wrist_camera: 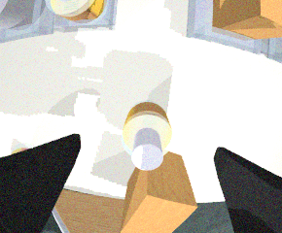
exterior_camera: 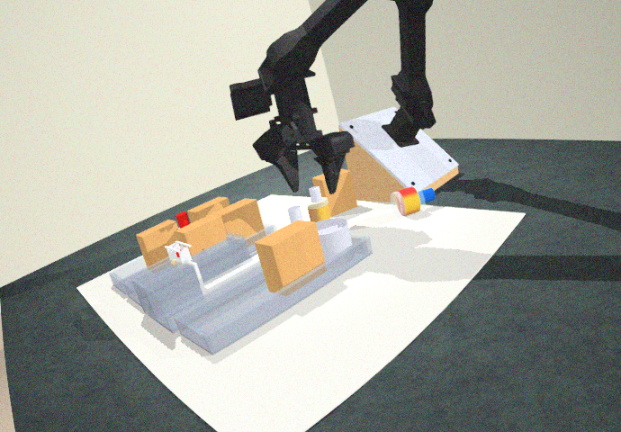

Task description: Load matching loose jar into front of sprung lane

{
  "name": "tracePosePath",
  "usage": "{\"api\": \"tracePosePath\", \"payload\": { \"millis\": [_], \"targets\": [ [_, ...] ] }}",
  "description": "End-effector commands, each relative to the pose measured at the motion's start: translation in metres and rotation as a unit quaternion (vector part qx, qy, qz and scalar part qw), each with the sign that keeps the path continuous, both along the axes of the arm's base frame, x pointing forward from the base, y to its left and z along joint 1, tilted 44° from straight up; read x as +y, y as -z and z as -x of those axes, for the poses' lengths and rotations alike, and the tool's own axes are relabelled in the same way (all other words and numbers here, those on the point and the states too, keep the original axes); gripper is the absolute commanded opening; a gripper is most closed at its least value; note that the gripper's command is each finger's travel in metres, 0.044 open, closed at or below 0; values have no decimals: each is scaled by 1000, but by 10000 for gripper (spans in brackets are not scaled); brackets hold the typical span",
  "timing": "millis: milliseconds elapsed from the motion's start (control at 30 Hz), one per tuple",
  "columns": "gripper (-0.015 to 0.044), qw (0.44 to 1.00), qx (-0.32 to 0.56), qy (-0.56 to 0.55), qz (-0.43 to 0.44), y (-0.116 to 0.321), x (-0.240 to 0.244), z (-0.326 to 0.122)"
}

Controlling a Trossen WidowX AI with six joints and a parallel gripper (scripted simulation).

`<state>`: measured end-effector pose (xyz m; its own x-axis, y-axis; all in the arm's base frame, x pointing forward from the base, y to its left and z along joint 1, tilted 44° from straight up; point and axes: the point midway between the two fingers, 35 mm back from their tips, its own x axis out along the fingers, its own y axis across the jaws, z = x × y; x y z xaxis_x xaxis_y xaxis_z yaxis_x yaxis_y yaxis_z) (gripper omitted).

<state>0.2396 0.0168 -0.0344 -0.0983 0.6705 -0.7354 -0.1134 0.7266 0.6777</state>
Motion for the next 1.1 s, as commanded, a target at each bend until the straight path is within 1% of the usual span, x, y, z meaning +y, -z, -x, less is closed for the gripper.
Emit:
{"api": "tracePosePath", "payload": {
  "millis": [0, 567, 933, 1067],
  "targets": [
    [440, 1000, 4, 1, -2, 5, 5, 3],
    [440, 1000, 5, 1, -3, 23, 22, 6],
    [151, 1000, 5, 1, -3, 23, 22, 6],
    [125, 1000, 5, 1, -3, 23, 22, 6]
  ]
}}
